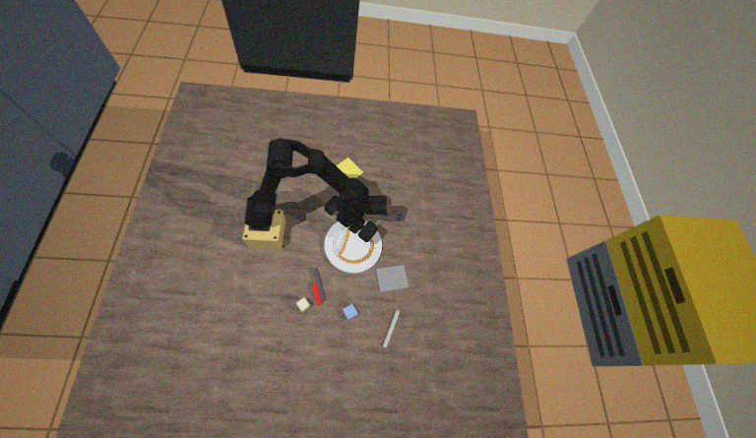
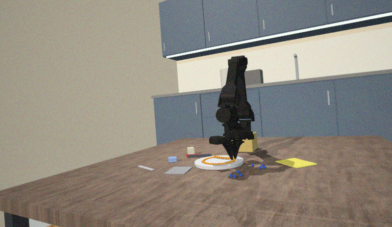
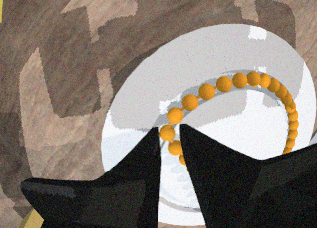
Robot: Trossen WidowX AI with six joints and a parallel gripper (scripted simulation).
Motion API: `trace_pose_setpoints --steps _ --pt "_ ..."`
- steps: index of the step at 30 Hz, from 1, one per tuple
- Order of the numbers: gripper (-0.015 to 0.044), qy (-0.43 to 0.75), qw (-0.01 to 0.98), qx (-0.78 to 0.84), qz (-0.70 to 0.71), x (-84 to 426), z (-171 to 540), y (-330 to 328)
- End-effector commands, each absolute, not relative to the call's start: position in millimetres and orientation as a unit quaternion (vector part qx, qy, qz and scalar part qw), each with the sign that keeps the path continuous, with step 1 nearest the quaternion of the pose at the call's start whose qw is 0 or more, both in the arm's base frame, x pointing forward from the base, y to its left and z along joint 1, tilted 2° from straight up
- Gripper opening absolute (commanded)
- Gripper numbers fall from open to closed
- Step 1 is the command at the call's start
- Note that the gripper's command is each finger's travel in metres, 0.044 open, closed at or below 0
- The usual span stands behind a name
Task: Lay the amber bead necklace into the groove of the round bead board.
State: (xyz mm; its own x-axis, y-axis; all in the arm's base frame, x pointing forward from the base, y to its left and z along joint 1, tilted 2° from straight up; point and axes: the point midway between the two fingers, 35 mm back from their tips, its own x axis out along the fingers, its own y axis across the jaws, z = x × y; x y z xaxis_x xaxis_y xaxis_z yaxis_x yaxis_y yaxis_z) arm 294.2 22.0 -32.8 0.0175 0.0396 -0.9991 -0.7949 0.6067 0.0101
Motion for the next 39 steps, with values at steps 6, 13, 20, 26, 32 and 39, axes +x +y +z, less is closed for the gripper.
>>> trace_pose_setpoints --steps 6,13,20,26,32,39 --pt "0.0000 0.622 0.646 -0.304 0.323 294.4 -32.6 22.0" --pt "0.0000 0.622 0.646 -0.304 0.323 294.4 -32.6 22.0" --pt "0.0000 0.622 0.646 -0.304 0.323 294.4 -32.6 22.0" --pt "0.0000 0.622 0.645 -0.303 0.324 294.1 -31.0 22.0" --pt "0.0000 0.623 0.644 -0.302 0.325 292.8 -25.7 22.5" --pt "0.0000 0.623 0.644 -0.302 0.325 291.8 -29.3 25.4"
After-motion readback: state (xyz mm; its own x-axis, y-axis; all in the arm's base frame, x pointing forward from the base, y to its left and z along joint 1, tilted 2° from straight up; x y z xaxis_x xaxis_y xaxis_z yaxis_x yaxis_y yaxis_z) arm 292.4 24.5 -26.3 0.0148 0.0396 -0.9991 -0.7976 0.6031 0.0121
